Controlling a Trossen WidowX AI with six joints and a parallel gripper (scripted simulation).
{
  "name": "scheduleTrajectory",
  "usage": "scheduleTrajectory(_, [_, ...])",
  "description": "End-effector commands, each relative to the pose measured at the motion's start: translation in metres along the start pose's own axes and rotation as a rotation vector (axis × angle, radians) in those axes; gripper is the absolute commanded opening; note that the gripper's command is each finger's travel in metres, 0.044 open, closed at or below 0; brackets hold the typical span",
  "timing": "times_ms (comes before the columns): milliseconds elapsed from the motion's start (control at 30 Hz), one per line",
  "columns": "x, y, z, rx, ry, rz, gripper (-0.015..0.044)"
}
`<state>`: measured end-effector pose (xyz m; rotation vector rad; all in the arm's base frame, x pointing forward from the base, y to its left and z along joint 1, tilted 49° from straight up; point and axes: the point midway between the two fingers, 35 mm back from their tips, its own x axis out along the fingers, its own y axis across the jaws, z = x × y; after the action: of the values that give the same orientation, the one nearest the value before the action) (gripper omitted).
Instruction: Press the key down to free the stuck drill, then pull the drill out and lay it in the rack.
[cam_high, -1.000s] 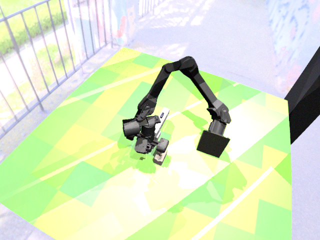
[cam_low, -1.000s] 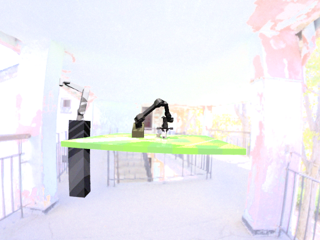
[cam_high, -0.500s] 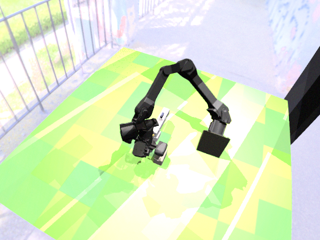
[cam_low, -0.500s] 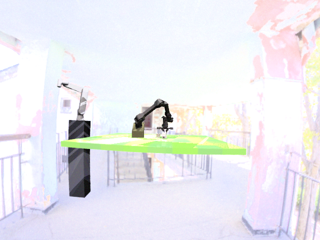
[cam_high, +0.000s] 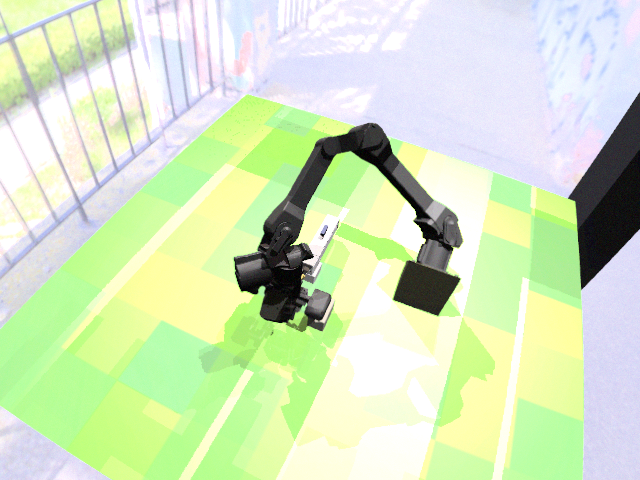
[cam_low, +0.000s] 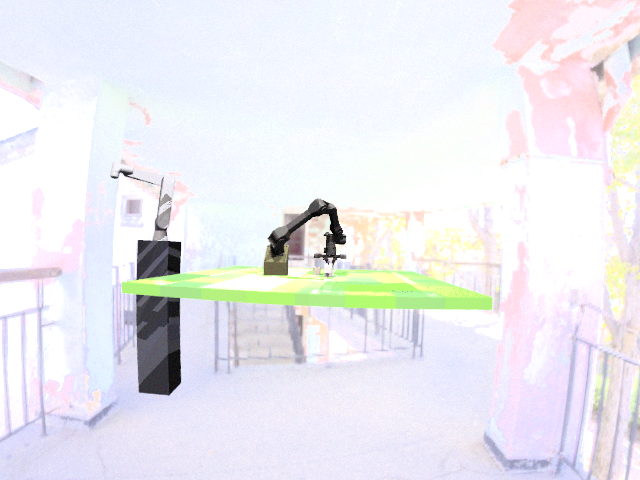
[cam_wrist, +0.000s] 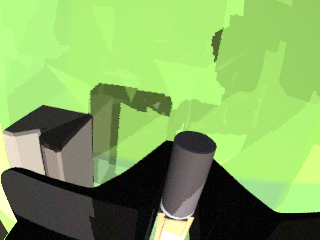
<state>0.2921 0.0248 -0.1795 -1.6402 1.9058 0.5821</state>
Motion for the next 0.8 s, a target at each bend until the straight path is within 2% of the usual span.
scheduleTrajectory(0, [-0.0028,-0.0015,0.006,0.004,-0.006,-0.004,0.0])
scheduleTrajectory(767, [-0.0127,-0.0002,0.004,0.004,-0.006,-0.004,0.0])
